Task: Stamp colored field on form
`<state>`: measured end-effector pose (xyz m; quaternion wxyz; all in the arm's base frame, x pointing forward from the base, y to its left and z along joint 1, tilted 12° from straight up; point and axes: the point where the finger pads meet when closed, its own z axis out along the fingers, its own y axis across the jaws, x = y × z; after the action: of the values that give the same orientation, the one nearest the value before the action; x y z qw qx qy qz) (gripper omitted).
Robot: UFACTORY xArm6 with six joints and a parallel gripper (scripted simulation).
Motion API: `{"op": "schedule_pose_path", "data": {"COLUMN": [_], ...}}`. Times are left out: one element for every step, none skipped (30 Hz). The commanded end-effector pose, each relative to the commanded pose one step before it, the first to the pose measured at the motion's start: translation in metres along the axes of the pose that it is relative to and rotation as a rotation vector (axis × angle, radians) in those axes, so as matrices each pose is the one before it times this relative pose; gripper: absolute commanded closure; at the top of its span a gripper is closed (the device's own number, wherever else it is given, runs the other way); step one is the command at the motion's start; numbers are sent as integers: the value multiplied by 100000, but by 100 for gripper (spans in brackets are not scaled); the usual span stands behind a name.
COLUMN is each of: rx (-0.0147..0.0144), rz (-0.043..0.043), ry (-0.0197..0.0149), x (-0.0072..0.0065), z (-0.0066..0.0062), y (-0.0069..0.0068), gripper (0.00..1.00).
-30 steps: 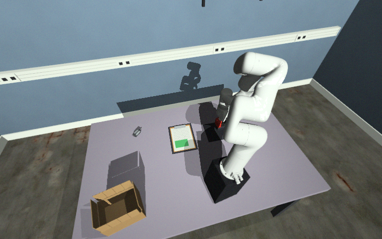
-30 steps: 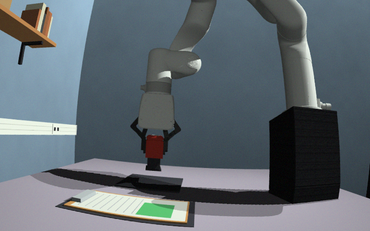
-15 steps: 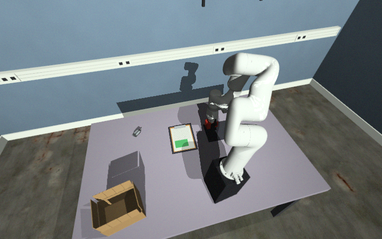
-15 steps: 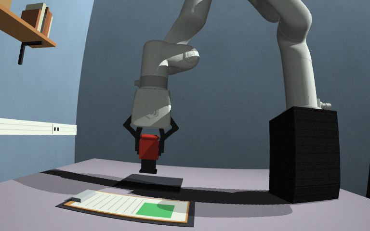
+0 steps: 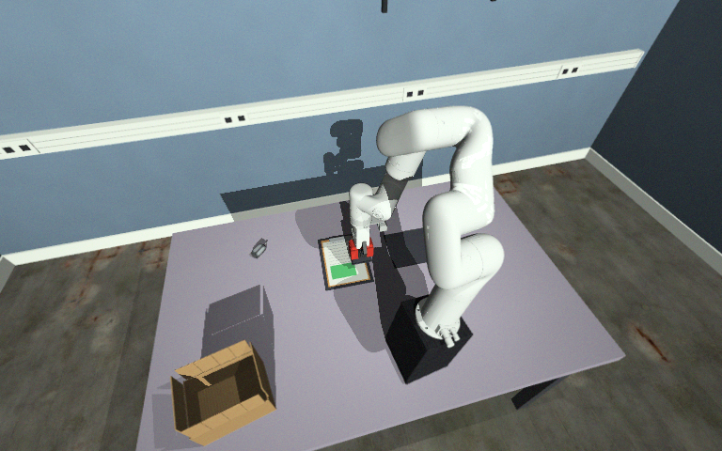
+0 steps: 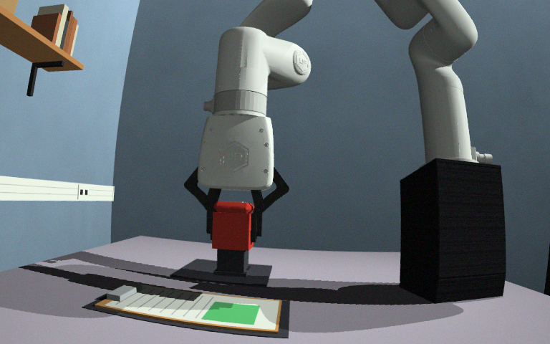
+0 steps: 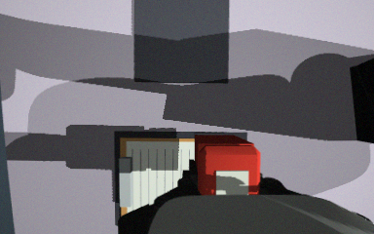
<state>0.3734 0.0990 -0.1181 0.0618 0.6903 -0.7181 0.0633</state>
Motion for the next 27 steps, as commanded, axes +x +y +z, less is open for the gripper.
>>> {"op": "schedule_pose_path", "data": {"rx": [2874, -3, 0, 0, -7, -13, -2, 0, 0, 0, 0, -1, 1, 0, 0, 0, 0, 1, 0, 0, 0, 0, 0, 0, 0, 0, 0], "rz": [1391, 0, 0, 0, -1, -2, 0, 0, 0, 0, 0, 0, 0, 0, 0, 0, 0, 0, 0, 0, 0, 0, 0, 0, 0, 0, 0], "ry": [2689, 3, 0, 0, 6, 10, 2, 0, 0, 0, 0, 0, 0, 0, 0, 0, 0, 0, 0, 0, 0, 0, 0, 0, 0, 0, 0], "x": [-6831, -574, 0, 0, -142, -245, -360, -469, -566, -644, -698, -723, -718, -680, -612, -518, -404, -281, -164, 0, 0, -68, -11, 0, 0, 0, 0], "z": [145, 3, 0, 0, 1, 2, 4, 5, 6, 6, 7, 7, 7, 7, 6, 5, 4, 3, 2, 0, 0, 1, 0, 0, 0, 0, 0], "y": [914, 103, 0, 0, 22, 39, 56, 74, 89, 102, 109, 114, 112, 107, 96, 81, 64, 43, 26, 0, 0, 11, 2, 0, 0, 0, 0], "gripper": [69, 69, 69, 69, 69, 69, 69, 69, 69, 69, 69, 69, 69, 69, 69, 69, 69, 69, 69, 69, 69, 69, 69, 69, 69, 69, 69]}}
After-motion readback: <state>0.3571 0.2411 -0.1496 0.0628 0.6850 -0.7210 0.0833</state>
